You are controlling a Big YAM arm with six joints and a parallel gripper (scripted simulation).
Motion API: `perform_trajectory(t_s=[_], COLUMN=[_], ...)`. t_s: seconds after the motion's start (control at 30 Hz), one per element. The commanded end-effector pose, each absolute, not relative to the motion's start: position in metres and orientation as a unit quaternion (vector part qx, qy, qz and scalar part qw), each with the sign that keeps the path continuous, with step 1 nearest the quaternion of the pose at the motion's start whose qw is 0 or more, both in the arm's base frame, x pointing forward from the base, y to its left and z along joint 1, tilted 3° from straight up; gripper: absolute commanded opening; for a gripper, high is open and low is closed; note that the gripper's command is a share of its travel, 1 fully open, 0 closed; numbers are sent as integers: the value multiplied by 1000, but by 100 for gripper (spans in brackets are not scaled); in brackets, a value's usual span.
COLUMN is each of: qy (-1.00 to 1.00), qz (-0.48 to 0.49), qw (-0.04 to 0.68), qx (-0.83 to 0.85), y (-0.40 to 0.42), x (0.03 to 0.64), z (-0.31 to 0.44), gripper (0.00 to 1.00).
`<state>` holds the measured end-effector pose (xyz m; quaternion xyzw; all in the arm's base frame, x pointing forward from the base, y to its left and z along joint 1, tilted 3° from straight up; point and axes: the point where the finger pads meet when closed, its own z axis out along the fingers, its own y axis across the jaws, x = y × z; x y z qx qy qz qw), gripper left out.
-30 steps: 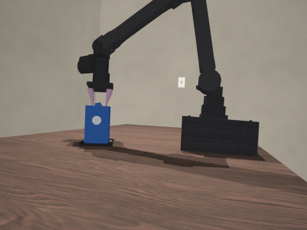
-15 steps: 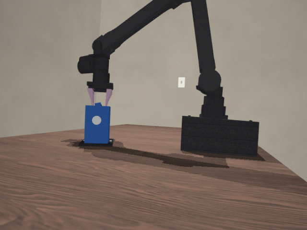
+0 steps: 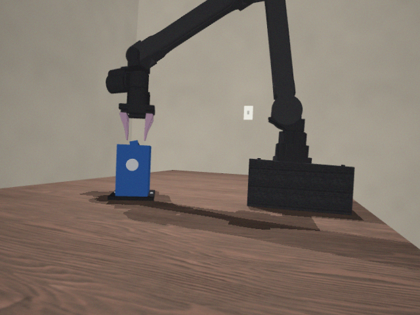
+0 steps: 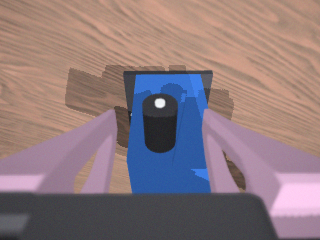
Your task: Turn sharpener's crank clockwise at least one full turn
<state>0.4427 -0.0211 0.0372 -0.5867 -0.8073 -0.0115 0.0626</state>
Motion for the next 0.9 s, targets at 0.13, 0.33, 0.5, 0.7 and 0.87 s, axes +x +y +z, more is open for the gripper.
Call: perform_trajectory(t_s=[0.13, 0.33, 0.5, 0.7, 0.87], qy=[-810, -809, -810, -810, -810], qz=[-30, -31, -31, -31, -28], qw=[31, 31, 31, 31, 35], qx=[-584, -586, -584, -585, -584], y=[-16, -17, -15, -15, -14], x=[469, 469, 469, 468, 468], z=[89, 100, 114, 130, 133], gripper=[51, 51, 51, 51, 51])
